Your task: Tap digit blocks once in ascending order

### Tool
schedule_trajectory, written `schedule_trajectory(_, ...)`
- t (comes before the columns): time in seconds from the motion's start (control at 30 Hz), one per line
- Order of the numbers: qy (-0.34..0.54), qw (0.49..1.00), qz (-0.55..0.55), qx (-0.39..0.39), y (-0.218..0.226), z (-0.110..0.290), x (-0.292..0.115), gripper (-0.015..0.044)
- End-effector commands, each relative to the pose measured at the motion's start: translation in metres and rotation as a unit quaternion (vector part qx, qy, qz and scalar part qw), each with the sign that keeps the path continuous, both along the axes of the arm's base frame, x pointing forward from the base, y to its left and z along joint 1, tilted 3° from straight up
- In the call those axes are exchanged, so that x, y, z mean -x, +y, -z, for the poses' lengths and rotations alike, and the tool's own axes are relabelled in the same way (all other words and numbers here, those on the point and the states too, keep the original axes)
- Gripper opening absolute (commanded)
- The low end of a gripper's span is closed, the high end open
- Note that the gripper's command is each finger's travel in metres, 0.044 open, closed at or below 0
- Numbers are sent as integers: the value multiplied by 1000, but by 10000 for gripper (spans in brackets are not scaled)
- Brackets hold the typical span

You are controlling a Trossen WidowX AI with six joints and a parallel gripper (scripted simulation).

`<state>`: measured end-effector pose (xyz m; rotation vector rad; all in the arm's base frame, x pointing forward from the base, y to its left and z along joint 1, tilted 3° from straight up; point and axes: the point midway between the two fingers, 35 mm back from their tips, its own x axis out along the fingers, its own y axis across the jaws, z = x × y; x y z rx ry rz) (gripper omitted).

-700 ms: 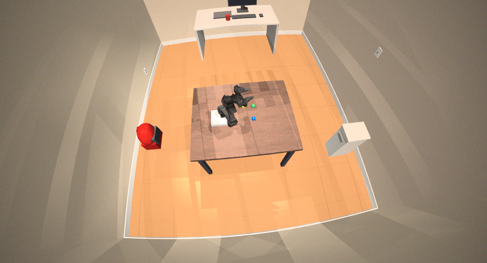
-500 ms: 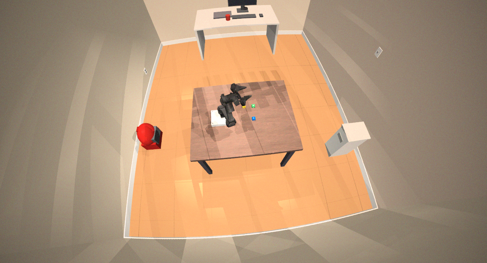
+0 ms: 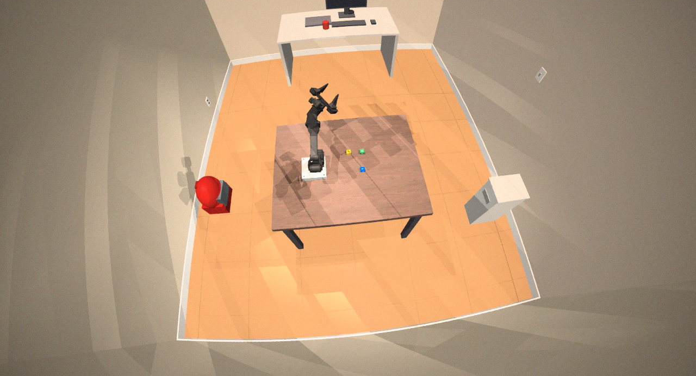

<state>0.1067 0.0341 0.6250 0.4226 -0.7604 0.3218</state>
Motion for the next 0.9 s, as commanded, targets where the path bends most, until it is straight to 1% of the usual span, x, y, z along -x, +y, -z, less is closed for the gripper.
schedule_trajectory(0.0,34,994,-7,107,66,27,-26,400)
schedule_trajectory(0.1,69,984,-11,166,100,52,-48,400)
schedule_trajectory(0.2,117,967,-17,224,128,84,-73,400)
schedule_trajectory(0.33,204,935,-24,291,154,140,-111,400)
schedule_trajectory(0.43,282,901,-29,328,162,187,-138,400)
schedule_trajectory(0.53,368,860,-32,352,160,238,-160,400)
schedule_trajectory(0.67,494,791,-32,361,144,307,-180,400)
schedule_trajectory(0.77,593,726,-28,348,123,358,-186,400)
schedule_trajectory(0.87,692,648,-20,318,97,406,-180,400)
